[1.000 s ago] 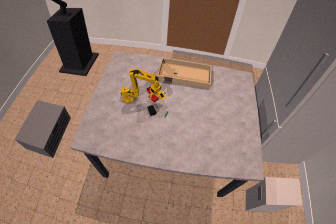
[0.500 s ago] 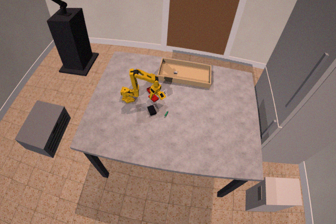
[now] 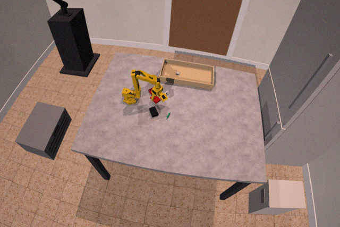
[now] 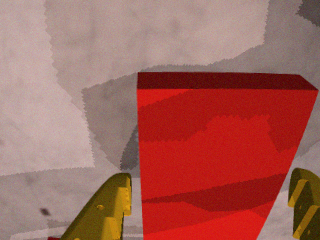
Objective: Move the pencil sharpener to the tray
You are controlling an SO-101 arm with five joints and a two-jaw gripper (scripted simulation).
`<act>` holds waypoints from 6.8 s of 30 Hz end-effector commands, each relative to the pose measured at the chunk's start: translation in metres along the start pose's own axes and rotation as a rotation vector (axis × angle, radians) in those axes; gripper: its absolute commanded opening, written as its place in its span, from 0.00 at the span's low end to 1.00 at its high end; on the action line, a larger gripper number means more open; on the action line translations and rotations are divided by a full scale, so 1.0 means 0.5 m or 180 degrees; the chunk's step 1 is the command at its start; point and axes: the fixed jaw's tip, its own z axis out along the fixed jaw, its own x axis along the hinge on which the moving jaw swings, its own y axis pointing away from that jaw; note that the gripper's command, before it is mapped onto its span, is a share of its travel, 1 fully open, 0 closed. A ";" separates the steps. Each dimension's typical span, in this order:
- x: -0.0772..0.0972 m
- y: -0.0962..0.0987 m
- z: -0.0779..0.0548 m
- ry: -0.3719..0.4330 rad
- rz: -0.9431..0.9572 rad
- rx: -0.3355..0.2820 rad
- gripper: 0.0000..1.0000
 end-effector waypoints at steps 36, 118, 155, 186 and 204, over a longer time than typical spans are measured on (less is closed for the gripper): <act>-0.005 0.002 -0.002 -0.0029 0.0040 -0.0041 0.26; -0.004 0.000 -0.119 -0.0029 0.0040 -0.0041 0.24; -0.008 0.005 -0.136 -0.0029 0.0040 -0.0041 0.24; -0.006 0.002 -0.128 -0.0029 0.0040 -0.0041 0.24; -0.006 0.002 -0.125 -0.0029 0.0040 -0.0041 0.24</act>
